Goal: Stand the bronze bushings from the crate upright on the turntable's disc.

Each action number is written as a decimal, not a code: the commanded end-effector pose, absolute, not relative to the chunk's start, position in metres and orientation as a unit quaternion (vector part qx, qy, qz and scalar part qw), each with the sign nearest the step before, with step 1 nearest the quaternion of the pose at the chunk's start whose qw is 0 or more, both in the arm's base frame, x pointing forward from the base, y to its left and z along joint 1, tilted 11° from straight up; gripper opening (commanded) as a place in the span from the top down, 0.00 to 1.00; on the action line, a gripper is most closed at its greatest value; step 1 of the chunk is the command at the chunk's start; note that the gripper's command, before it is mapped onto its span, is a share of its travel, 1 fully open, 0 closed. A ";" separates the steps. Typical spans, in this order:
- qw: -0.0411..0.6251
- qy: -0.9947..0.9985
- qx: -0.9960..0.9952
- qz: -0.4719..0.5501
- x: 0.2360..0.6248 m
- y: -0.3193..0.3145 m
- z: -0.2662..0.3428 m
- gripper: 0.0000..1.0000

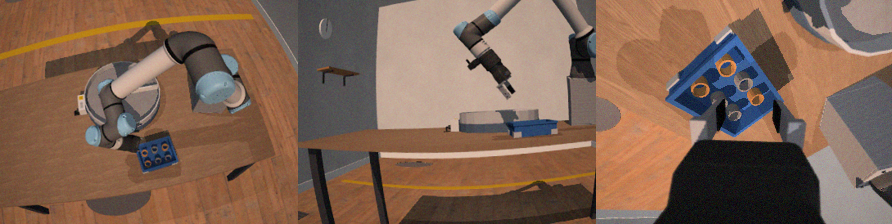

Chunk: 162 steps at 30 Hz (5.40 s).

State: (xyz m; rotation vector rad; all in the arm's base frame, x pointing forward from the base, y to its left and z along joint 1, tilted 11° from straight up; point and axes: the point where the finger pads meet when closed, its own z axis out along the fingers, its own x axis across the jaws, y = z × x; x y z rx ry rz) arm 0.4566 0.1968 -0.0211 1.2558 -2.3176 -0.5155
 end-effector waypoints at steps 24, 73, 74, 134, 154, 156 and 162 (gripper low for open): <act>0.148 -0.964 0.163 -0.147 0.449 0.059 -0.025 0.00; 0.021 -0.925 -0.367 -0.095 0.346 -0.098 -0.029 0.00; 0.019 -0.922 -0.375 -0.095 0.343 -0.100 -0.029 0.00; 0.012 -0.911 -0.403 -0.092 0.336 -0.105 -0.030 0.61; 0.012 -0.911 -0.403 -0.092 0.336 -0.105 -0.030 0.61; 0.012 -0.911 -0.403 -0.092 0.336 -0.105 -0.030 0.61; 0.012 -0.911 -0.403 -0.092 0.336 -0.105 -0.030 0.61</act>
